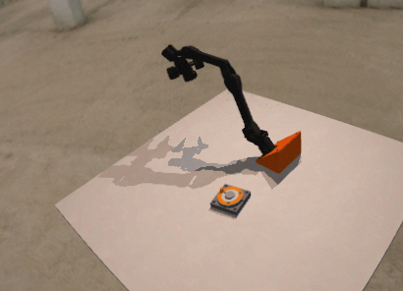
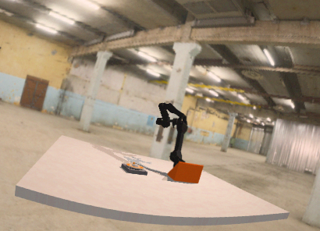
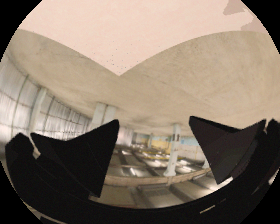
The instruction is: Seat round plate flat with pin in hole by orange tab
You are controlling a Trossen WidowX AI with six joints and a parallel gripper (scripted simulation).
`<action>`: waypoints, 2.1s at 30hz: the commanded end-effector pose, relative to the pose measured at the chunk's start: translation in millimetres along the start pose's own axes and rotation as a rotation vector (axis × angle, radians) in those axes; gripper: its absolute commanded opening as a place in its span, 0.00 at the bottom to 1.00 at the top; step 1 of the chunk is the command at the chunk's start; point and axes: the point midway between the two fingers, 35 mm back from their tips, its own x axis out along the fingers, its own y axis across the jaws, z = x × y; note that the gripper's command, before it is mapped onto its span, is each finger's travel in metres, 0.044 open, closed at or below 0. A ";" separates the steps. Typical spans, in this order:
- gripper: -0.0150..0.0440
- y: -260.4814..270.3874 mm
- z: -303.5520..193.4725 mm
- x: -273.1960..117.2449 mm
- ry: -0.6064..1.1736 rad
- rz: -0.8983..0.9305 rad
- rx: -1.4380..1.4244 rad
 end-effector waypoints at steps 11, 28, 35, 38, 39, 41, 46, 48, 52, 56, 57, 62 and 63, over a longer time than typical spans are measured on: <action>0.44 -132.5 118.2 -23.9 -0.354 -0.274 0.354; 0.25 -191.7 360.3 -208.8 -0.918 -0.179 0.590; 0.25 -145.2 442.0 -289.6 -1.031 -0.027 0.653; 0.25 -103.2 482.7 -325.2 -1.043 0.079 0.711; 0.25 -87.4 494.8 -335.0 -1.039 0.112 0.732; 0.25 -71.9 505.6 -343.2 -1.032 0.141 0.753; 0.25 -5.3 543.6 -367.3 -0.976 0.239 0.860; 0.25 5.4 548.5 -369.3 -0.964 0.250 0.879; 0.25 6.4 547.5 -367.7 -0.964 0.250 0.879; 0.25 5.7 550.2 -366.1 -0.964 0.250 0.879; 0.25 5.0 552.7 -364.4 -0.964 0.250 0.879; 0.25 0.3 572.3 -350.3 -0.964 0.250 0.880; 0.25 -0.3 575.4 -347.8 -0.964 0.249 0.880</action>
